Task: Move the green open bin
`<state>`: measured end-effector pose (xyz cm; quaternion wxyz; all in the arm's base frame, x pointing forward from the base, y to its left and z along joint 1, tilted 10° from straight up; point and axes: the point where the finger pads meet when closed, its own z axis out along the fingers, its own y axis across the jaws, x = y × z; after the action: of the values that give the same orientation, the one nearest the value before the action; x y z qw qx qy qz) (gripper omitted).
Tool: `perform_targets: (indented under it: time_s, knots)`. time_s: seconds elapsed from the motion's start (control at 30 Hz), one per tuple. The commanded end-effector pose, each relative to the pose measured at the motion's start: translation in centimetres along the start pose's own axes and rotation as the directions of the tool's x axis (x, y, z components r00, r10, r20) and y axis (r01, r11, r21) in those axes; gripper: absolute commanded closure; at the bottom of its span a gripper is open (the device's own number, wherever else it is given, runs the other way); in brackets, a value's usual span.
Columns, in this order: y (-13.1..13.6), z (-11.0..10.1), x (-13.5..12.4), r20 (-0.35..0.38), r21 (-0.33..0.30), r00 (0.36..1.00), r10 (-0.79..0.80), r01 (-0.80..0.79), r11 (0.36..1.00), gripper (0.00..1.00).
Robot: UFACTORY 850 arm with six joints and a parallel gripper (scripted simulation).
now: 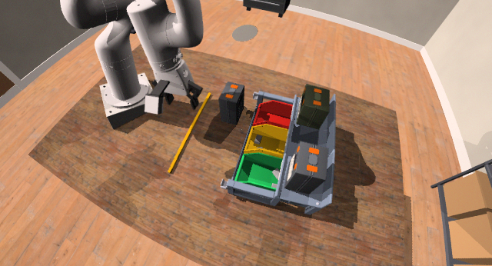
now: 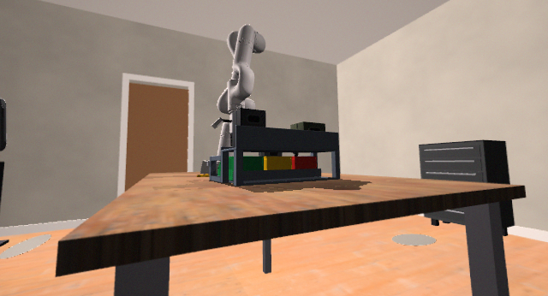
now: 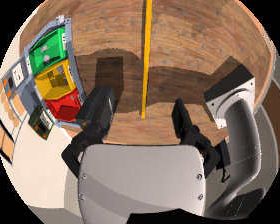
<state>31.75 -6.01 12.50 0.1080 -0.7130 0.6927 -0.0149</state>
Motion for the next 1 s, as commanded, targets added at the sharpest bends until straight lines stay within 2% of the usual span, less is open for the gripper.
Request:
perform_targets:
  time_s: [0.0,0.03,0.07,0.2,0.97]
  knots:
    - [-0.1,-0.1,0.0,0.003,-0.065,1.000,0.005,-0.005,0.998,0.00]
    - [-0.1,-0.1,0.0,0.003,-0.065,1.000,0.005,-0.005,0.998,0.00]
    - [-0.1,0.1,0.0,0.003,-0.021,1.000,0.001,-0.001,1.000,0.00]
    - [-0.1,0.9,0.0,0.003,-0.065,1.000,0.005,-0.005,0.998,0.00]
    - [0.0,1.4,0.0,0.003,-0.065,1.000,0.005,-0.005,0.998,0.00]
